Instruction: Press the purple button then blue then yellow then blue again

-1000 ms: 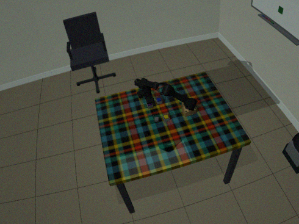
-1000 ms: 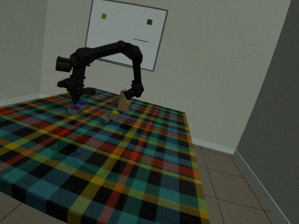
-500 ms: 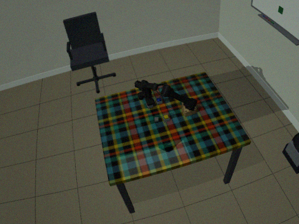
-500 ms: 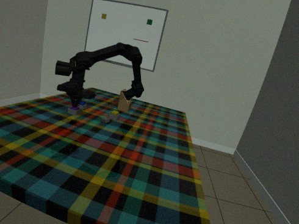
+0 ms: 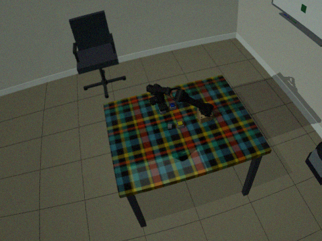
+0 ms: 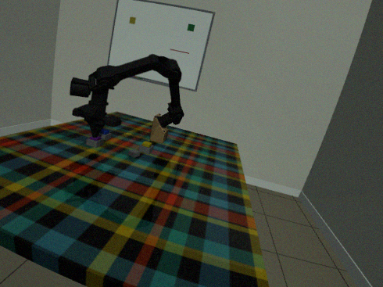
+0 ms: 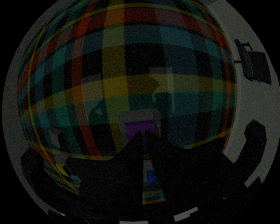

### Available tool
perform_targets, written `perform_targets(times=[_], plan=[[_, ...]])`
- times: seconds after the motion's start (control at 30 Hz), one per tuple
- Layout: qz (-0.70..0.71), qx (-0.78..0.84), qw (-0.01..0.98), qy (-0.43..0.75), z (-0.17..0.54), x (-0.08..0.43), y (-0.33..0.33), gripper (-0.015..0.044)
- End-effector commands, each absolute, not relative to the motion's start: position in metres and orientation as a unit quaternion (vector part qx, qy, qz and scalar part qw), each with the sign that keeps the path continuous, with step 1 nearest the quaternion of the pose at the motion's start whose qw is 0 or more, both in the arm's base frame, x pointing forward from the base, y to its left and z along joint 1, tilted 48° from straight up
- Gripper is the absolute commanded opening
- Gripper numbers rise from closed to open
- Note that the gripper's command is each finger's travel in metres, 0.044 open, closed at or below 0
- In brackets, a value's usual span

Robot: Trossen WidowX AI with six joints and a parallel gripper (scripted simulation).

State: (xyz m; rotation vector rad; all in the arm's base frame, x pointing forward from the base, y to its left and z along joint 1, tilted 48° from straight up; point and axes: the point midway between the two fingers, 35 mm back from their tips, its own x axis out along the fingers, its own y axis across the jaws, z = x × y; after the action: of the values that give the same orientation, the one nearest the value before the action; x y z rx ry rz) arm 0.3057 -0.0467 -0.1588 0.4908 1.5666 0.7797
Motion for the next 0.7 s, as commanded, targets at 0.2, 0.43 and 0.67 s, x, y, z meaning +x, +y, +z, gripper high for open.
perform_targets(times=[0.2,0.43,0.67], plan=[[0.338,0.217,0.610,0.683,-0.136,0.308,-0.069,0.0020],[0.337,0.217,0.610,0.683,-0.094,0.318,-0.113,0.0020],[0.335,0.216,0.610,0.685,-0.102,0.268,-0.136,0.0020]])
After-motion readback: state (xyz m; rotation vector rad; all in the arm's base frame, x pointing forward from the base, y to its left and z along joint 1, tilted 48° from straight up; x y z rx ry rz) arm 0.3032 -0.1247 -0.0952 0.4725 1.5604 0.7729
